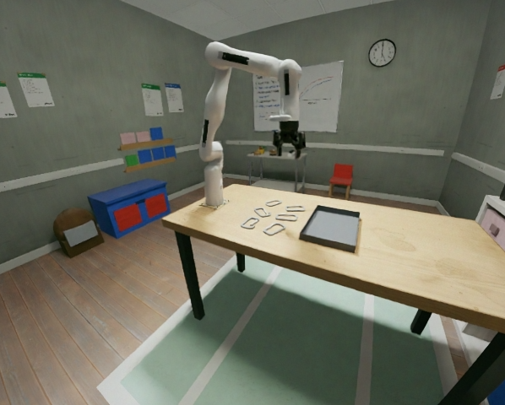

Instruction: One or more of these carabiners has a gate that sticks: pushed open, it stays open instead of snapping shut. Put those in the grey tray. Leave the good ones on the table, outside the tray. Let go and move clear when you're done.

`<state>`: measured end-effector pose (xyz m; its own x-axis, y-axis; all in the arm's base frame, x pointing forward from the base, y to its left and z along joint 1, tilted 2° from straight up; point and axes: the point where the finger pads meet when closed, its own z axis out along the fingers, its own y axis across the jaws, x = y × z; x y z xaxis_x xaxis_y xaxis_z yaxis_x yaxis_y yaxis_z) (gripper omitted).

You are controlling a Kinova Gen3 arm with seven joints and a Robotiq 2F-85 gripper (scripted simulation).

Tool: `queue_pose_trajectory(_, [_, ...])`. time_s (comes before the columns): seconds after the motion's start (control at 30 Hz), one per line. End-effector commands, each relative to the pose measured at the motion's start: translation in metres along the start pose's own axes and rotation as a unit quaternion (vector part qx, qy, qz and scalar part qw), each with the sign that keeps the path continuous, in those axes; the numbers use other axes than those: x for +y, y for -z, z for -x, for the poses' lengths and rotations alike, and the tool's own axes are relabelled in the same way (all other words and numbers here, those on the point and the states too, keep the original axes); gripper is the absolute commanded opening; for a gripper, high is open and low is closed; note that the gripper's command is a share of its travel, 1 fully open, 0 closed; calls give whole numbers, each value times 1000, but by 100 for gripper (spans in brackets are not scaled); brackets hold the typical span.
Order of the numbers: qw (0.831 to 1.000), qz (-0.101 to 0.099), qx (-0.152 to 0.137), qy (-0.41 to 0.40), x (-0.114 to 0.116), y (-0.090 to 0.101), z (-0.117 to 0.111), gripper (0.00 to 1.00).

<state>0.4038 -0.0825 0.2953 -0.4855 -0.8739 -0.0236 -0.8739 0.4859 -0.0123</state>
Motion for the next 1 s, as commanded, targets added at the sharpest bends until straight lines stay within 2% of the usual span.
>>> queue_pose_trajectory(0.0, [998, -4, 6, -63, 0, 1, 1, 100])
queue_pose_trajectory(0.27, [998, -4, 6, -63, 0, 1, 1, 100])
queue_pose_trajectory(0.3, [979, -6, 5, -203, 0, 1, -1, 100])
queue_pose_trajectory(0.47, [971, -6, 5, -238, 0, 1, -1, 100])
queue_pose_trajectory(0.83, [971, -6, 5, -238, 0, 1, -1, 100])
queue_pose_trajectory(0.87, [928, -8, 3, -372, -1, 0, -3, 100])
queue_pose_trajectory(0.97, [925, -8, 3, -381, -1, 0, -3, 100])
